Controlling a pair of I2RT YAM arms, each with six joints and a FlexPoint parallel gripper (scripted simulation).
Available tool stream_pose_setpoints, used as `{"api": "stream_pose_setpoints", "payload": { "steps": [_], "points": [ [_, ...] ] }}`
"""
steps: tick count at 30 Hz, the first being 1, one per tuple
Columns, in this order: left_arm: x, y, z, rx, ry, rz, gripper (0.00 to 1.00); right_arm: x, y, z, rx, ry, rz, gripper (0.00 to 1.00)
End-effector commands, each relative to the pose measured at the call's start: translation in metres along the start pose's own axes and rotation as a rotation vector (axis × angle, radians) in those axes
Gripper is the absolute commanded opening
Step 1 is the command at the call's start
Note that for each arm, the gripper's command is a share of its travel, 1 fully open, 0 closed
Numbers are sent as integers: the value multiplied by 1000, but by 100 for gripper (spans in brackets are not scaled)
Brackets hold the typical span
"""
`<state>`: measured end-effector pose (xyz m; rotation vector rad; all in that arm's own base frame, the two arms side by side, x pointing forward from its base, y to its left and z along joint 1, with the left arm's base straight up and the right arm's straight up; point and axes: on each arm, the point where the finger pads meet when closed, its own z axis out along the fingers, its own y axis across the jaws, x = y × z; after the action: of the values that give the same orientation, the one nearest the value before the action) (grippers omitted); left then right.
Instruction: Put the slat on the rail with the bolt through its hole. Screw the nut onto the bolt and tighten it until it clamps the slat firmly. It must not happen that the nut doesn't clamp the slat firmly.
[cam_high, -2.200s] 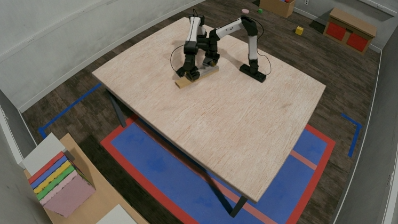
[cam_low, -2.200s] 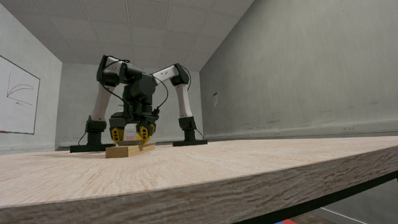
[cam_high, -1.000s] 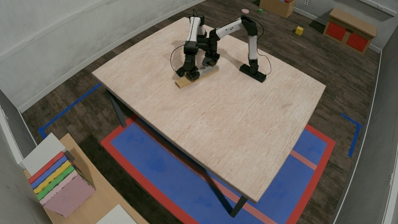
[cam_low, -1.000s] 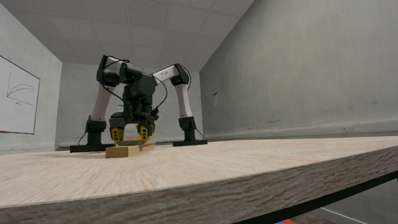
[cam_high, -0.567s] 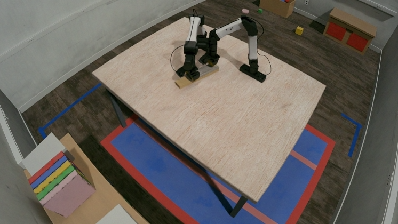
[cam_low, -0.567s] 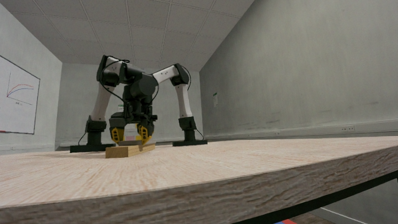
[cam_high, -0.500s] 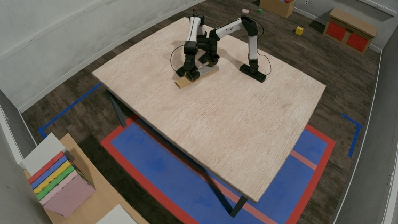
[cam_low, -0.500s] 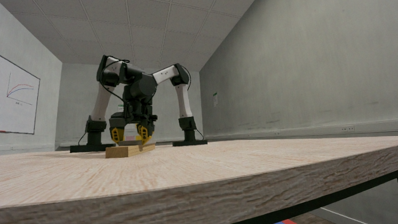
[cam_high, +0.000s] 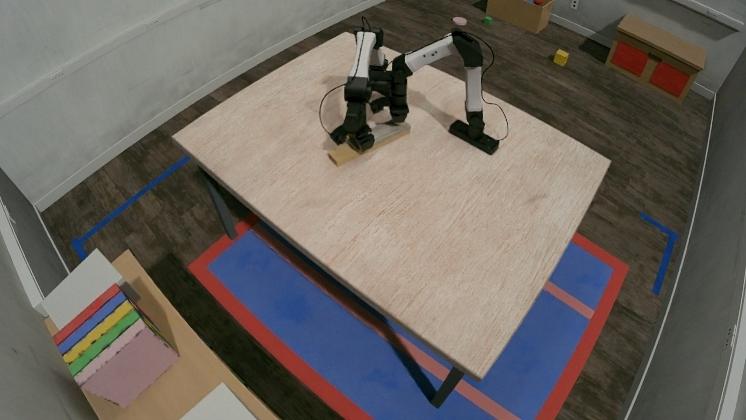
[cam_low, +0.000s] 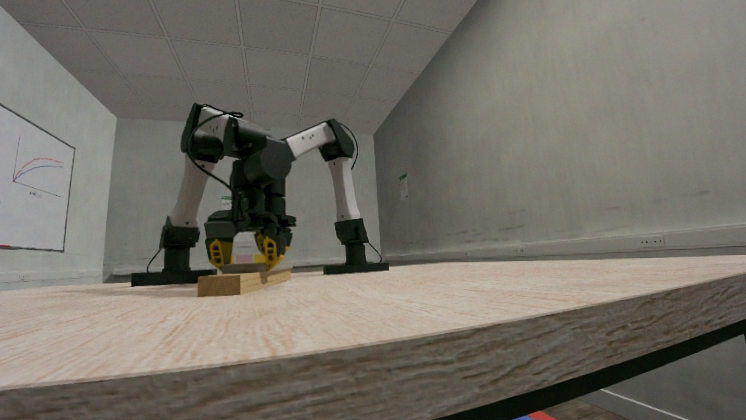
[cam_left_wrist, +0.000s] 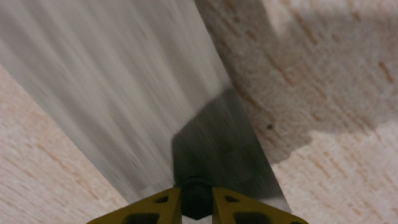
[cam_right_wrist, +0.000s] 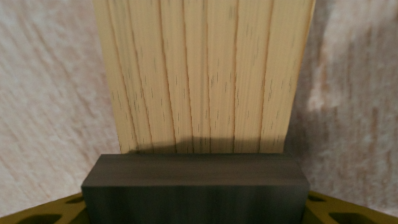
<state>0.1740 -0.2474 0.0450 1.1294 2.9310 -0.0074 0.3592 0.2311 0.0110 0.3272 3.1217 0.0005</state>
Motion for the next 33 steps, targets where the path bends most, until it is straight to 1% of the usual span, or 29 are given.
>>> {"api": "stream_pose_setpoints", "payload": {
  "steps": [1,8,10,25,27,33],
  "points": [
    [-5,-1,-2,-2,-2,216,14,-3,3,-7,-15,-17,2,67],
    [-4,-1,-1,-2,3,495,14,-3,3,-7,-15,-17,2,67],
    [-4,-1,-1,-2,3,495,14,-3,3,-7,-15,-17,2,67],
    [-4,0,-1,-3,8,1093,14,-3,3,-7,-15,-17,2,67],
    [-4,0,-1,-3,8,1093,14,-3,3,-7,-15,-17,2,67],
    [-4,0,-1,-2,9,1333,14,-3,3,-7,-15,-17,2,67]
  ]
}}
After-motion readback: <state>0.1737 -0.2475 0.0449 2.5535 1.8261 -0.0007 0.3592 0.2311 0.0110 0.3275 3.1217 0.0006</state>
